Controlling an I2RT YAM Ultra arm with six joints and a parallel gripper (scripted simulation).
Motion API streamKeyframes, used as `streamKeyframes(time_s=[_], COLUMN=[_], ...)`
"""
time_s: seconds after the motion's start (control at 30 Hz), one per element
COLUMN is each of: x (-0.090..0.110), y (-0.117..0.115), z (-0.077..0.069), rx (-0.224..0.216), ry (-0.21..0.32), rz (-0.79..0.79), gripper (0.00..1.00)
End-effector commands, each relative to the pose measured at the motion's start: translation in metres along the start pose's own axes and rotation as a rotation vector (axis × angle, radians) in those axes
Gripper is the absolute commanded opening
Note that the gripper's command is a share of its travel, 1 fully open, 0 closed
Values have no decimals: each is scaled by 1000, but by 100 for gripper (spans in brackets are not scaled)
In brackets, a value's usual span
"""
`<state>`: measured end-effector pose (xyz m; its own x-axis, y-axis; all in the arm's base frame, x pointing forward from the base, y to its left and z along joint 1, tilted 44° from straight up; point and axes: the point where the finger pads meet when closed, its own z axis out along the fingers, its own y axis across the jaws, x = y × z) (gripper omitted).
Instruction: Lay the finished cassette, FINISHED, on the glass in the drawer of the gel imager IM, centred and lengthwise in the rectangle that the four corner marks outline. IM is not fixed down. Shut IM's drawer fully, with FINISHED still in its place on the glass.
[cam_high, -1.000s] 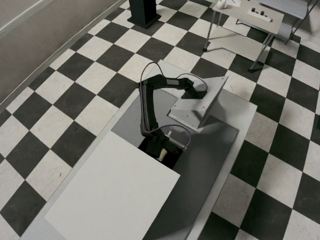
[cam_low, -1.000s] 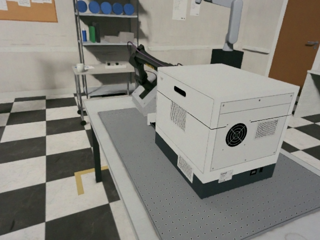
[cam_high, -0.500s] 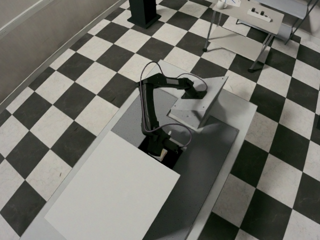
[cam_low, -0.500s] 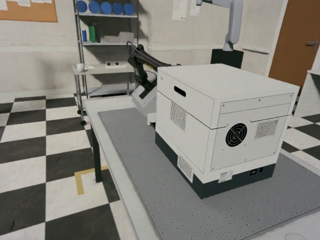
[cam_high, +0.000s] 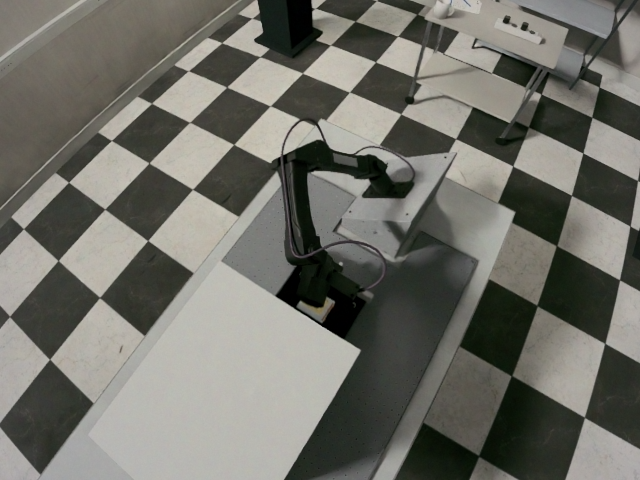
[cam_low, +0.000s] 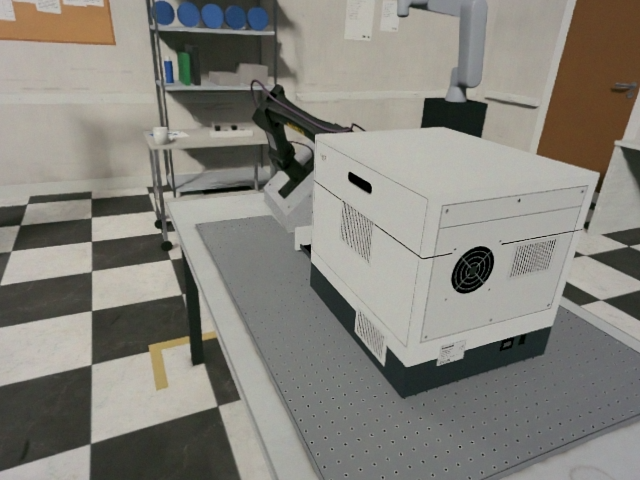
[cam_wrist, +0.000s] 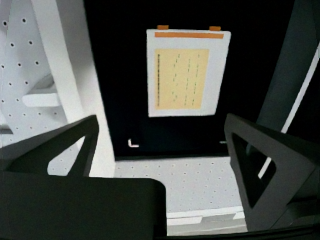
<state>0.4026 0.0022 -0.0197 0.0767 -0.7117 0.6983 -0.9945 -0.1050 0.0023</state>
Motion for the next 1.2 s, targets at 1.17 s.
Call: streamKeyframes(time_s=[1.17], x=[-4], y=[40], z=[-41], rx=[22], ry=[-19], rz=[0], gripper=[100])
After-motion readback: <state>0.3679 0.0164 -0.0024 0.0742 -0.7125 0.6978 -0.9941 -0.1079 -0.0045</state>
